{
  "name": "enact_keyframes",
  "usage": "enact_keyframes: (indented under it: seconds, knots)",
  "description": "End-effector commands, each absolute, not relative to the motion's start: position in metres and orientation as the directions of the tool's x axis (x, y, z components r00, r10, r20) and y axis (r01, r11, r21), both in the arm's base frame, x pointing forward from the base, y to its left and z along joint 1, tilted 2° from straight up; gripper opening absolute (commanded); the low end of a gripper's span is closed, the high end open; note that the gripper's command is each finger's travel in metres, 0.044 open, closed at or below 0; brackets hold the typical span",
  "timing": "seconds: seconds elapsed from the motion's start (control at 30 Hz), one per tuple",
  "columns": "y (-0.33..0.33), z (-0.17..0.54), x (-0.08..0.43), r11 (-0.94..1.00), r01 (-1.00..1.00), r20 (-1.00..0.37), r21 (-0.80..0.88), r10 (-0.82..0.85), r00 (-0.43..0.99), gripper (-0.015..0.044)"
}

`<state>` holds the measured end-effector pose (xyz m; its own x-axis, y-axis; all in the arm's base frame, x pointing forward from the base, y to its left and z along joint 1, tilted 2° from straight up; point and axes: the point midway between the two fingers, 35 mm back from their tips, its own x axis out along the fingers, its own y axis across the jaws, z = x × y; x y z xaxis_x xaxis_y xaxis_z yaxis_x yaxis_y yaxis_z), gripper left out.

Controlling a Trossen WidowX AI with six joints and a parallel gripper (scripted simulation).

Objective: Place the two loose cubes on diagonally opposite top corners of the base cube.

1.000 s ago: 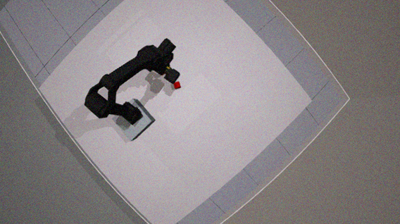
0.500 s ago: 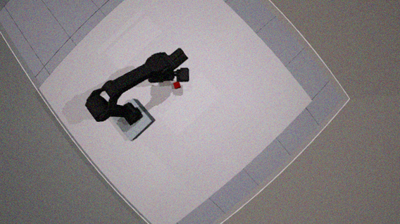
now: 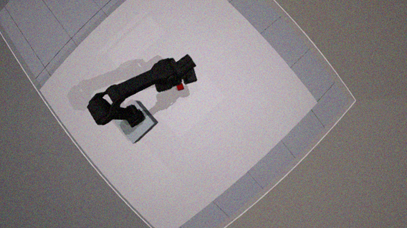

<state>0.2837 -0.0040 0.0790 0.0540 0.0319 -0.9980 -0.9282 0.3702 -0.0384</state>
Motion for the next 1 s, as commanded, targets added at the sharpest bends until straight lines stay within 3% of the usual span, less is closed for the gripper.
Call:
enact_keyframes:
  seconds: [0.0,0.97]
  knots:
    - [-0.003,0.042,0.281,0.363,-0.932,-0.999,-0.018,0.033,0.032,0.0265]
    - [-0.001,-0.011,0.282,0.364,-0.931,-0.999,-0.017,0.034,0.032,0.0265]
